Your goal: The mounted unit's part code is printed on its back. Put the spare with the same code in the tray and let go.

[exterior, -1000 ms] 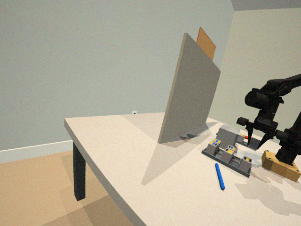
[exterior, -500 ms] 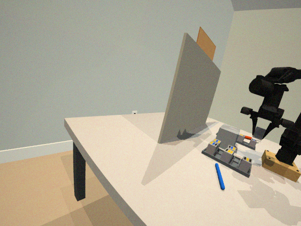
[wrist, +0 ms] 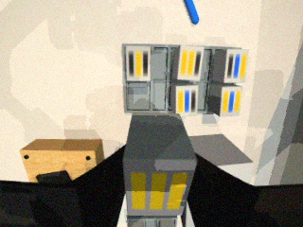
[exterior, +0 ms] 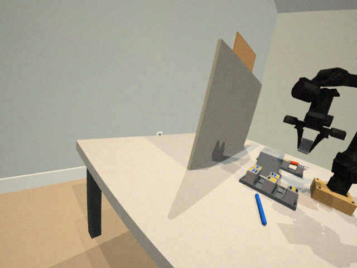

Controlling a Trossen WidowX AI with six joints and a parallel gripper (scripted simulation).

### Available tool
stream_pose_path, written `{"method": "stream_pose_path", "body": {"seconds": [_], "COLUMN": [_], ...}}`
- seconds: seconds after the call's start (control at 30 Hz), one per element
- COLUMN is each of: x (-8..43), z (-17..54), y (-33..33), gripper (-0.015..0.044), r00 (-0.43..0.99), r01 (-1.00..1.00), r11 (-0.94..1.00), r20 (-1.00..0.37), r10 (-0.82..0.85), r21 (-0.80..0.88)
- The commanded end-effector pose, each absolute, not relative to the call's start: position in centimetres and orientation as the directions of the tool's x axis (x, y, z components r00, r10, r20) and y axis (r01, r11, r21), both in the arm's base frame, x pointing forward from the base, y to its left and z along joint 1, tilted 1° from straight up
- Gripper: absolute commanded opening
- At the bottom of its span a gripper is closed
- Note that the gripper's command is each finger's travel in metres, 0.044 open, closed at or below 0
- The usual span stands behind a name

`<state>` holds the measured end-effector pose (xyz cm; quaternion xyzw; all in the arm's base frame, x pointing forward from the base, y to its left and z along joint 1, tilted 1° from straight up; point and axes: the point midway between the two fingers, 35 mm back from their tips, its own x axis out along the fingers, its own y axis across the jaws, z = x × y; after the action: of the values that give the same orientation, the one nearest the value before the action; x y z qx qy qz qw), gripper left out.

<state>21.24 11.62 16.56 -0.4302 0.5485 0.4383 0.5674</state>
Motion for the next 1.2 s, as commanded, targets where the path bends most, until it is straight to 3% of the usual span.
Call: {"method": "stream_pose_path", "body": {"seconds": [0.0, 1.17], "x": [22.4, 31.0], "z": [16.7, 16.9], "y": [10.7, -4.8], "gripper": [0.0, 0.0], "r00": [0.013, 0.02], "r01": [-0.97, -0.958], "r11": [0.243, 0.288], "r20": [-1.0, -1.0], "r10": [0.023, 0.02], "r21": [-0.007, -0.013]}}
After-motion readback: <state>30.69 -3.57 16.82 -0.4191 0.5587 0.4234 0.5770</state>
